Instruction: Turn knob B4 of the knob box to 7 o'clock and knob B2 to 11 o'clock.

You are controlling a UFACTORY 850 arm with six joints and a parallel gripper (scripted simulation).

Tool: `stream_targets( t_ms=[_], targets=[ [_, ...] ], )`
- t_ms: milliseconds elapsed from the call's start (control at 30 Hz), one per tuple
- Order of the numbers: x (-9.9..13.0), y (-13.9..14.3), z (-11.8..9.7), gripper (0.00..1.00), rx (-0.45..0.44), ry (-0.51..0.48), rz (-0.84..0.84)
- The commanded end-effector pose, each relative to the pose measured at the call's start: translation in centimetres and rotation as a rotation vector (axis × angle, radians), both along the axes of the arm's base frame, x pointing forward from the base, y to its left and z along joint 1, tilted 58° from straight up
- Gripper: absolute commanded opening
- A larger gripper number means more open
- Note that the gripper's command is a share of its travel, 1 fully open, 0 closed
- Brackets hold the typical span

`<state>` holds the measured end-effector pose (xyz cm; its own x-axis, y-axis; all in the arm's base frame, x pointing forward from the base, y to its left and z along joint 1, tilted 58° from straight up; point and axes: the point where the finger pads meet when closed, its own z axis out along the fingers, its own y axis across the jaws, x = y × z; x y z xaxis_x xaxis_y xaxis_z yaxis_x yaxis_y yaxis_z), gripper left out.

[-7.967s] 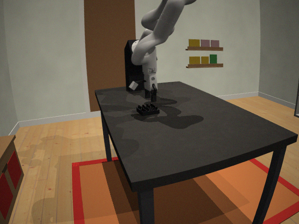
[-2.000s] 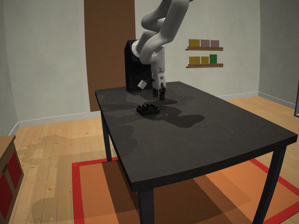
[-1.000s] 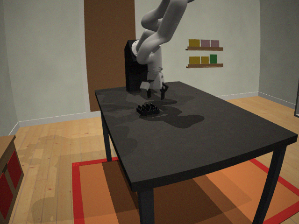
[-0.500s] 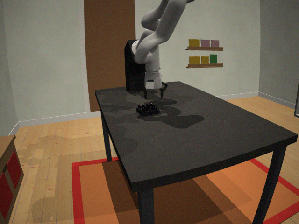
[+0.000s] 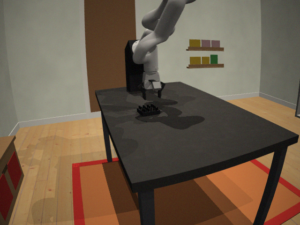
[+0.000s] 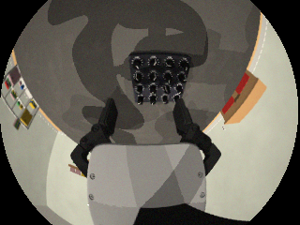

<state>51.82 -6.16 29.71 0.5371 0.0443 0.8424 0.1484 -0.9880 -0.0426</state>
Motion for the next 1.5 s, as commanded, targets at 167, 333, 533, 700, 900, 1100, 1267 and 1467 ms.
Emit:
stream_targets(
  t_ms=[167, 333, 533, 700, 900, 1100, 1267, 1467],
  targets=[
    [-0.1, -0.8, 0.0, 1.00, -0.246, -0.052, 0.146],
    [-0.2, -1.3, -0.1, 1.00, -0.374, -0.073, 0.229],
    [-0.3, -1.7, -0.1, 1.00, -0.502, -0.095, 0.311],
    [-0.4, -2.1, -0.2, 1.00, -0.639, -0.118, 0.399],
    [-0.6, -2.7, -0.2, 1.00, -0.793, -0.144, 0.499],
    [-0.7, -3.1, -0.3, 1.00, -0.920, -0.166, 0.582],
    [-0.8, -3.5, -0.3, 1.00, -1.053, -0.188, 0.668],
    [-1.0, -4.0, -0.4, 1.00, -1.206, -0.214, 0.768]
  ],
)
